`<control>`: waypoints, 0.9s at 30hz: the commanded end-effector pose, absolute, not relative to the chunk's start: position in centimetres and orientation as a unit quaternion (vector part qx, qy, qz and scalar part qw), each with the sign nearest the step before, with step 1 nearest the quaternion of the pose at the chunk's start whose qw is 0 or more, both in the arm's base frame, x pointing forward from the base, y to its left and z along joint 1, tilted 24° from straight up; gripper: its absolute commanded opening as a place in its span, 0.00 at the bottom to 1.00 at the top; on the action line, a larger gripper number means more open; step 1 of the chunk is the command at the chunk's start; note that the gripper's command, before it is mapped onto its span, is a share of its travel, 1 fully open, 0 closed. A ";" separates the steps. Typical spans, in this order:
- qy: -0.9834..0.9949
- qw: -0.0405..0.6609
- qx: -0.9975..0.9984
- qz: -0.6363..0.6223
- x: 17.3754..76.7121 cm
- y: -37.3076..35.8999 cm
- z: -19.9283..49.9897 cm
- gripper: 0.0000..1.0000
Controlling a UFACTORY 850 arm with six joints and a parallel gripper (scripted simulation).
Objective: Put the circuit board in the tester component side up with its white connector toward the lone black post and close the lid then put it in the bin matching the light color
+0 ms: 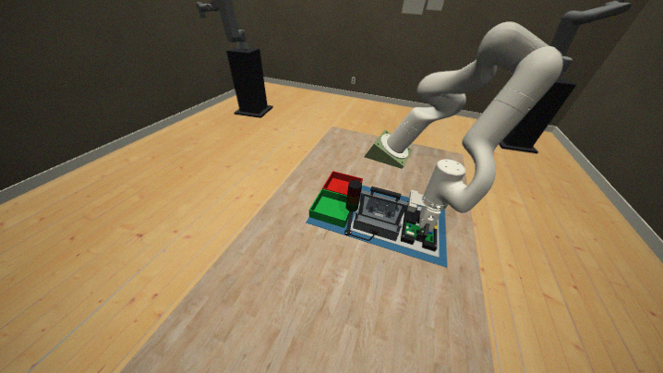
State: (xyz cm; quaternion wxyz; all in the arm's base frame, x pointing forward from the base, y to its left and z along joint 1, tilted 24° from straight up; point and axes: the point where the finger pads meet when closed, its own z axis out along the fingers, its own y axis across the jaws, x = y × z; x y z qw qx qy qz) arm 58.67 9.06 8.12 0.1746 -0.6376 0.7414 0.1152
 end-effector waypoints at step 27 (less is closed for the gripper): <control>0.741 0.175 -0.638 0.115 58.9 9.4 7.4 0.95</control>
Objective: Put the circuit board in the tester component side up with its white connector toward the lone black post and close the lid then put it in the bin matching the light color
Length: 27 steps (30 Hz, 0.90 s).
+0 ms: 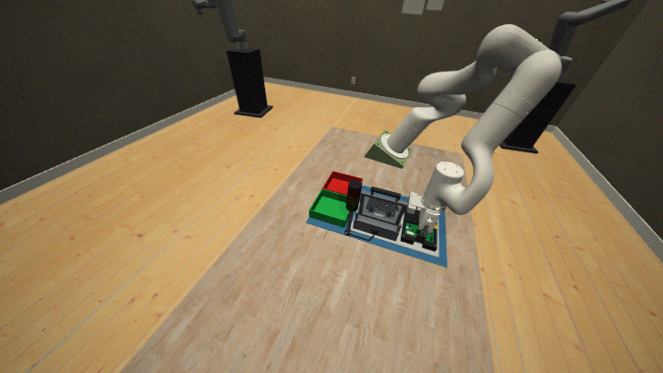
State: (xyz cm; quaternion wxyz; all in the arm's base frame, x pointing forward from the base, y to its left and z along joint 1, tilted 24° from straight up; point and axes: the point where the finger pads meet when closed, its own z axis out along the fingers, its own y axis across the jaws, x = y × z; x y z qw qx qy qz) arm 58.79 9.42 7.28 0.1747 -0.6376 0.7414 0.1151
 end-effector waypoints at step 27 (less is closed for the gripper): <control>0.741 0.175 -0.638 0.115 58.9 9.4 7.4 0.85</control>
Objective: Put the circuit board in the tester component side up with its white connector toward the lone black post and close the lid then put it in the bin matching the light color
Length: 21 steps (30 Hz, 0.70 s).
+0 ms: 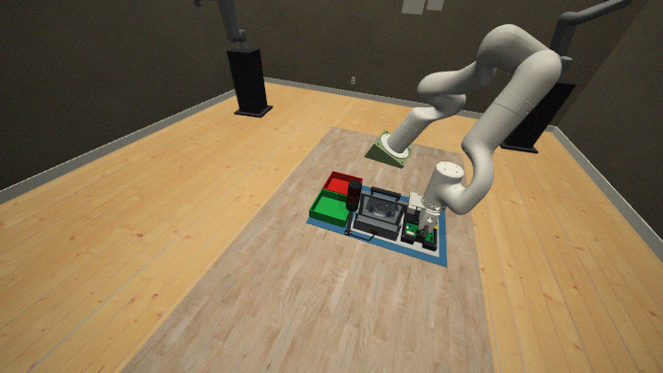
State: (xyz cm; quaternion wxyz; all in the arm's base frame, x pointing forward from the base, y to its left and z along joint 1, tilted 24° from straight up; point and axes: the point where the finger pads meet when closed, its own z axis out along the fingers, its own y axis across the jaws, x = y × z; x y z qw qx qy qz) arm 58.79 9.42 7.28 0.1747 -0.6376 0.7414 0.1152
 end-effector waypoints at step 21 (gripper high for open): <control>0.741 0.175 -0.638 0.115 58.9 9.4 7.4 0.79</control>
